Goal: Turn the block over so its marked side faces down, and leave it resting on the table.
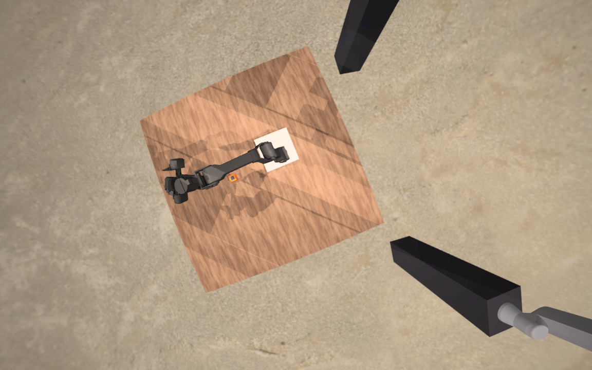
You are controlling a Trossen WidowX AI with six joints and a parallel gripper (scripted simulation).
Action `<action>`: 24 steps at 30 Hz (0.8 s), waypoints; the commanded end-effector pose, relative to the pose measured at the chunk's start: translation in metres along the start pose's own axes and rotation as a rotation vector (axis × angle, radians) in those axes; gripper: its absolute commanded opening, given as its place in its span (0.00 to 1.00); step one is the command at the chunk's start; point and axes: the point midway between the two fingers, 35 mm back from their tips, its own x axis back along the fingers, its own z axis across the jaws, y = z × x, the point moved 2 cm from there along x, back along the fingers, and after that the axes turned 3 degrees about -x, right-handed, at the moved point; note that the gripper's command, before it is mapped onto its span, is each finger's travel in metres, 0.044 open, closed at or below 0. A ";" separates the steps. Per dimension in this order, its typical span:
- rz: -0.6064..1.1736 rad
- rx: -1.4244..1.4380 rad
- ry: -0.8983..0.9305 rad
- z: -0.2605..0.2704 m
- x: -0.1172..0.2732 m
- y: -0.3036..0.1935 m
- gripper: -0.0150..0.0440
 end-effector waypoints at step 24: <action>1.352 0.191 0.405 0.021 0.076 -0.288 1.00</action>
